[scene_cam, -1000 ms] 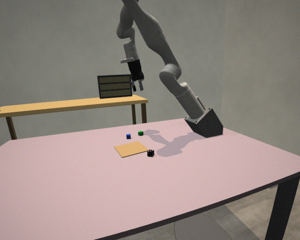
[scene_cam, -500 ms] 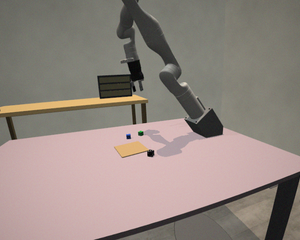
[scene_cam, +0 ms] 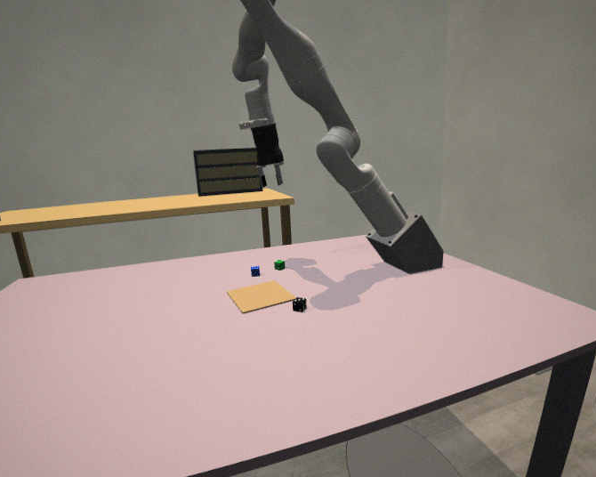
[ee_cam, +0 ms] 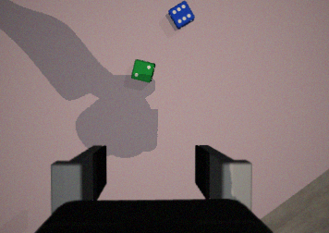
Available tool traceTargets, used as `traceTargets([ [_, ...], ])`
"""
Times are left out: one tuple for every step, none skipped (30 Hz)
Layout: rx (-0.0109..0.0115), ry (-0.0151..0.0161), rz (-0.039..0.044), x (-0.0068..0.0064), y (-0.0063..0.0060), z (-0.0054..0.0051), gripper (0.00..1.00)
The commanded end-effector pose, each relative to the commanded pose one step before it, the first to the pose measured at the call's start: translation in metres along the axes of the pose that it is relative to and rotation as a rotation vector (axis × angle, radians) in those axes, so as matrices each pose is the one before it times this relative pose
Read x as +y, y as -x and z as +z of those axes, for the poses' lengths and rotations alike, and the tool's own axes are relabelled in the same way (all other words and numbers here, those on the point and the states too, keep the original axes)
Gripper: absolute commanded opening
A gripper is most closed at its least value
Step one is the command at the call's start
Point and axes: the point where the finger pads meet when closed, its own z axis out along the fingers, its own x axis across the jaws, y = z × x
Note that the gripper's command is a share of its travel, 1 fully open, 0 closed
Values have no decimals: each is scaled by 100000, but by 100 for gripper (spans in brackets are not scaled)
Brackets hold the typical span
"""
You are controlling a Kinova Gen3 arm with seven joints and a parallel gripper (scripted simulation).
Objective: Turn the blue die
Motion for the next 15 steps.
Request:
traceTargets([
  [-64, -1189, -4605, -400, -22, 494, 100],
  [291, -364, -2310, -120, -64, 166, 100],
  [307, -368, -2403, -121, -68, 173, 100],
  [324, -370, -2492, -122, -71, 180, 100],
  [0, 0, 0, 0, 0, 0, 100],
  [0, 0, 0, 0, 0, 0, 100],
  [340, -371, -2577, -123, -74, 187, 100],
  [356, -369, -2658, -122, -76, 194, 100],
  [371, -365, -2734, -122, -79, 200, 100],
  [385, -359, -2805, -120, -81, 206, 100],
  [398, -352, -2872, -119, -83, 212, 100],
  [410, -342, -2933, -116, -85, 217, 100],
  [421, -331, -2990, -114, -86, 222, 100],
  [430, -319, -3041, -111, -87, 227, 100],
  [438, -304, -3087, -107, -87, 231, 100],
])
